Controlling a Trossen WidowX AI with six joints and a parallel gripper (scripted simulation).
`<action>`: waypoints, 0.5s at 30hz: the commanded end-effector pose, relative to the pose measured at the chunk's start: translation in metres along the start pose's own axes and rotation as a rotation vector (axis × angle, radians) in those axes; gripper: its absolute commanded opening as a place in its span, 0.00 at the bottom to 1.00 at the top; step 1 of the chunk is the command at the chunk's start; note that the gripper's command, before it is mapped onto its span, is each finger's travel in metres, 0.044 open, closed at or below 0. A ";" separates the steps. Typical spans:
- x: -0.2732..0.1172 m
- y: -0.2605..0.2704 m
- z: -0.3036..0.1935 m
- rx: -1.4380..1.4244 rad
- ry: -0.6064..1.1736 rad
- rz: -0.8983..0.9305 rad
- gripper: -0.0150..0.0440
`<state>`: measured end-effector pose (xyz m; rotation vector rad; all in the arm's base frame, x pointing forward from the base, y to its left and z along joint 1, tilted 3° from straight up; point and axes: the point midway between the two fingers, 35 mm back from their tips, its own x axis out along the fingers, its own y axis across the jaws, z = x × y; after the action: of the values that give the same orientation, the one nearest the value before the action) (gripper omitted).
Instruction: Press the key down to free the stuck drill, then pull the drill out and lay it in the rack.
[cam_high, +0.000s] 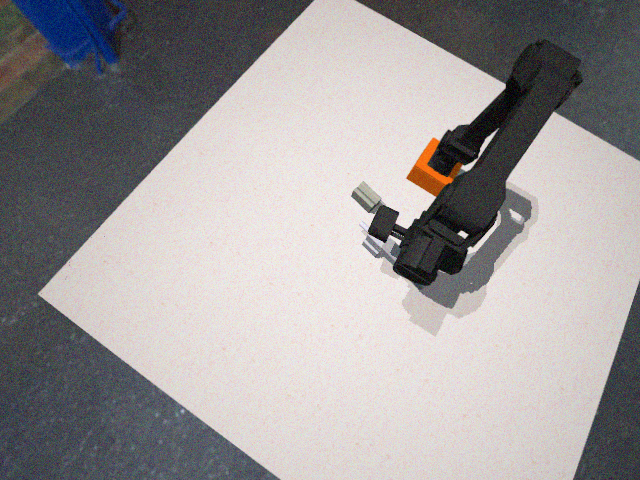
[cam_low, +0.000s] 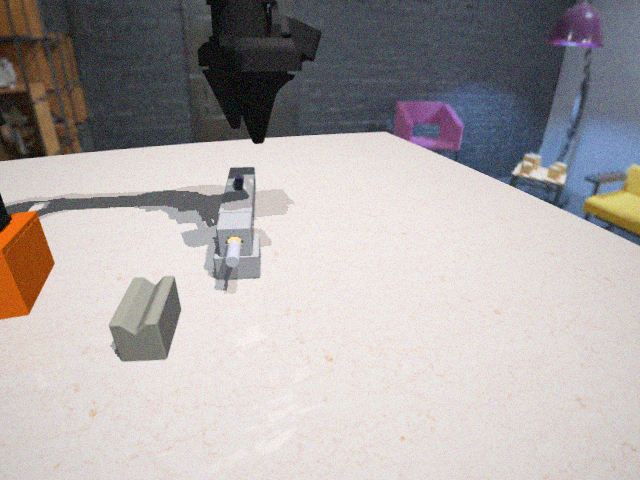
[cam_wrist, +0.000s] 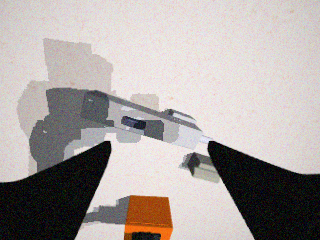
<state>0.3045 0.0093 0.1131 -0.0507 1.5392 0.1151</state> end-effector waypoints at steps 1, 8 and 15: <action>0.027 -0.044 -0.009 -0.391 -0.008 -0.015 1.00; 0.049 -0.092 -0.021 -0.821 -0.033 -0.065 1.00; 0.073 -0.110 -0.044 -1.122 -0.001 -0.045 1.00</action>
<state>0.3021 -0.0574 0.0744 -0.5491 1.4202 0.5401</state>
